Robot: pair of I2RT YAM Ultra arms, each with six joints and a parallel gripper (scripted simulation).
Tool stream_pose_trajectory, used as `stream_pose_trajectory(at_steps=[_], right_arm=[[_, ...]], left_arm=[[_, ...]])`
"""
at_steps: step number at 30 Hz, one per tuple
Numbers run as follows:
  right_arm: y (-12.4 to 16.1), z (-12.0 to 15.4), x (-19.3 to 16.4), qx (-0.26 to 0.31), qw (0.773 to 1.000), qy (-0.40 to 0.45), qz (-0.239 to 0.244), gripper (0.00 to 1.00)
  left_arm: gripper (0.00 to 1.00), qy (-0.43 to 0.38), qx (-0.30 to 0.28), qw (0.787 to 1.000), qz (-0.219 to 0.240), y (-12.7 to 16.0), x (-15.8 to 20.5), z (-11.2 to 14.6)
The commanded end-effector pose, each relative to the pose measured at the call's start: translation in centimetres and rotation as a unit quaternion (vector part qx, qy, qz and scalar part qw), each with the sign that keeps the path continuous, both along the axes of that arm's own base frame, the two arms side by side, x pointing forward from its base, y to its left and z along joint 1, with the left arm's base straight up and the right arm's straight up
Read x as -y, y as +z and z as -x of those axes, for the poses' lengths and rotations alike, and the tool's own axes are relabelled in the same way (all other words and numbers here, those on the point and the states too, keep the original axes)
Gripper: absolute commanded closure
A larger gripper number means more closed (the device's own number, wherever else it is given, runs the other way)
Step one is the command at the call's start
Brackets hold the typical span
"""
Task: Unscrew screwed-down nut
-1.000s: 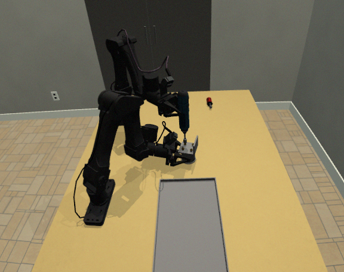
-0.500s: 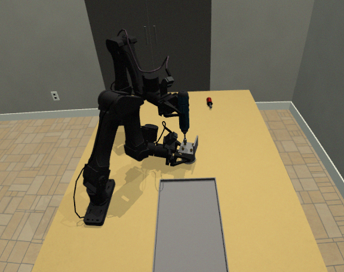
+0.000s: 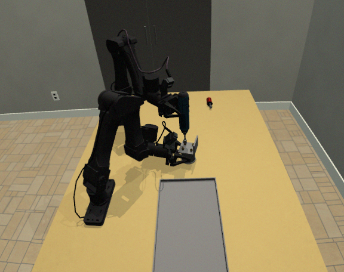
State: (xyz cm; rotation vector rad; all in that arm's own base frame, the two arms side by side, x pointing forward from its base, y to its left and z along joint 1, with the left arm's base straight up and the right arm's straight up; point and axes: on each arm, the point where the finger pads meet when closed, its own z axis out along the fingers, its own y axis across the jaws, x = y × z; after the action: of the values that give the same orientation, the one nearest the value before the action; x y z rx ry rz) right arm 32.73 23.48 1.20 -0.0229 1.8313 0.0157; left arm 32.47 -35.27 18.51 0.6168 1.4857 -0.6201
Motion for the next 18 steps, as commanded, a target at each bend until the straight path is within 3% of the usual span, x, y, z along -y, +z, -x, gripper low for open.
stream_pose_trajectory(at_steps=[1,10,13,18], right_arm=[[-0.3,-0.2,-0.2,-0.005,1.000,0.002,0.001,0.41],[-0.3,-0.2,-0.2,-0.005,1.000,0.002,0.001,0.41],[-0.3,-0.2,-0.2,-0.005,1.000,0.002,0.001,0.41],[-0.3,-0.2,-0.2,-0.005,1.000,0.002,0.001,0.41]], left_arm=[[0.58,-0.004,0.034,0.998,0.045,3.2,0.2,0.0],[0.58,-0.004,0.026,0.999,0.036,2.0,0.0,0.3],[0.58,-0.004,0.038,0.998,0.048,3.5,0.1,0.3],[0.58,-0.004,0.036,0.998,0.045,3.1,0.2,0.1]])
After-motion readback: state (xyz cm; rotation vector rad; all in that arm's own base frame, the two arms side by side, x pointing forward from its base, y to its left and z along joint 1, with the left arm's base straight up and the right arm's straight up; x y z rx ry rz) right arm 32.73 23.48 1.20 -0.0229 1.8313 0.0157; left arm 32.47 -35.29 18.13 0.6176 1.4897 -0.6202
